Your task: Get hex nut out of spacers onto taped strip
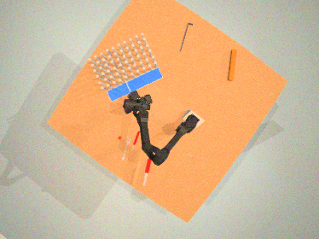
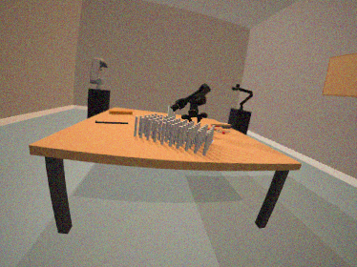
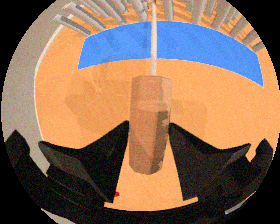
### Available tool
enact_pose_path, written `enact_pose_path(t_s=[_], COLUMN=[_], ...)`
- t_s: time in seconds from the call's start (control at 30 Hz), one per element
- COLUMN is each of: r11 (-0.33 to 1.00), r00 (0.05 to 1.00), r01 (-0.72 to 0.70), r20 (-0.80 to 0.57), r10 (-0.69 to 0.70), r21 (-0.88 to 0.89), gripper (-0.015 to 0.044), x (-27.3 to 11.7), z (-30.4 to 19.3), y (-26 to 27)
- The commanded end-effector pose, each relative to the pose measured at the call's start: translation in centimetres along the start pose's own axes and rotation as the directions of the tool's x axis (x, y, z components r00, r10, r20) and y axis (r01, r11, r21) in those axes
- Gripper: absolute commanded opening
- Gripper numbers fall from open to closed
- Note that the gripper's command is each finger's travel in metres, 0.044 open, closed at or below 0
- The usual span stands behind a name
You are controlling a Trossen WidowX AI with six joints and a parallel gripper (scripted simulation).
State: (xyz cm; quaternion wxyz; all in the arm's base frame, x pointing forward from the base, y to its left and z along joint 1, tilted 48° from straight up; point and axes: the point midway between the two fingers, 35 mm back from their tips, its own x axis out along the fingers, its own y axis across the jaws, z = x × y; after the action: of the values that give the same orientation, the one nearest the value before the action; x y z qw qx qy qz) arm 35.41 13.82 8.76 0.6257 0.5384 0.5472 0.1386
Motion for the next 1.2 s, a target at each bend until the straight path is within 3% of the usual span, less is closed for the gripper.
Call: enact_pose_path(t_s=[0.0, 1.17], r11=[1.000, 1.000], r00=[1.000, 1.000], r01=[-0.007, -0.007], r20=[0.001, 0.002], r10=[0.007, 0.007], r21=[-0.008, -0.008], gripper=[0.0000, 0.0000], x=[0.0, 0.6], z=[0.5, 2.6], y=[0.3, 0.3])
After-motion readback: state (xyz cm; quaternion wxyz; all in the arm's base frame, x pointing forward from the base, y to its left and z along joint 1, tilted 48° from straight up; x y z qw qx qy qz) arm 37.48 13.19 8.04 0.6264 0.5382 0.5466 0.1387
